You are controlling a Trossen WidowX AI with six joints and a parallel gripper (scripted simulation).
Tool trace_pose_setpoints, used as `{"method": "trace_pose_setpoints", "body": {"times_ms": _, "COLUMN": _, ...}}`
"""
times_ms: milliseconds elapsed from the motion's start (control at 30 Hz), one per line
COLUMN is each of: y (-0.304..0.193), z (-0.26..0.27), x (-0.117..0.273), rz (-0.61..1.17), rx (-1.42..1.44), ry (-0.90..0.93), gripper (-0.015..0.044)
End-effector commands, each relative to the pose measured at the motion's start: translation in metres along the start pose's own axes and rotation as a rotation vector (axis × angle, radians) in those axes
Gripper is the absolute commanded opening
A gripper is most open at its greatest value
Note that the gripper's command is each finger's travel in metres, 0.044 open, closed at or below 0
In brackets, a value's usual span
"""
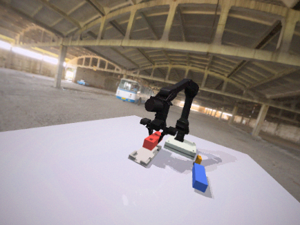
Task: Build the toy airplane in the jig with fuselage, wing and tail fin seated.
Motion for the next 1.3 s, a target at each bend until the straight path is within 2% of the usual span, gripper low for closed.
{"method": "trace_pose_setpoints", "body": {"times_ms": 0, "y": -0.006, "z": -0.011, "x": -0.006, "rz": 0.004, "rx": -0.004, "ry": -0.003, "gripper": 0.0000}}
{"method": "trace_pose_setpoints", "body": {"times_ms": 67, "y": -0.007, "z": -0.013, "x": -0.007, "rz": 0.004, "rx": -0.005, "ry": -0.003, "gripper": 0.0000}}
{"method": "trace_pose_setpoints", "body": {"times_ms": 300, "y": -0.007, "z": -0.013, "x": -0.007, "rz": 0.004, "rx": -0.005, "ry": -0.003, "gripper": 0.0184}}
{"method": "trace_pose_setpoints", "body": {"times_ms": 333, "y": -0.007, "z": -0.013, "x": -0.007, "rz": 0.004, "rx": -0.005, "ry": -0.003, "gripper": 0.0196}}
{"method": "trace_pose_setpoints", "body": {"times_ms": 800, "y": -0.007, "z": -0.013, "x": -0.008, "rz": 0.004, "rx": -0.005, "ry": -0.003, "gripper": 0.0196}}
{"method": "trace_pose_setpoints", "body": {"times_ms": 1267, "y": -0.007, "z": -0.014, "x": -0.029, "rz": 0.004, "rx": -0.005, "ry": -0.003, "gripper": 0.0196}}
Point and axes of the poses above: the point midway between the two fingers, 35 mm back from their tips, its own x axis back along the fingers, its own z axis across the jaws, y = z × x, the point moved 6 cm from there along x, back along the fingers, and after that the axes turned 5 degrees about x, right-handed, at the moved point
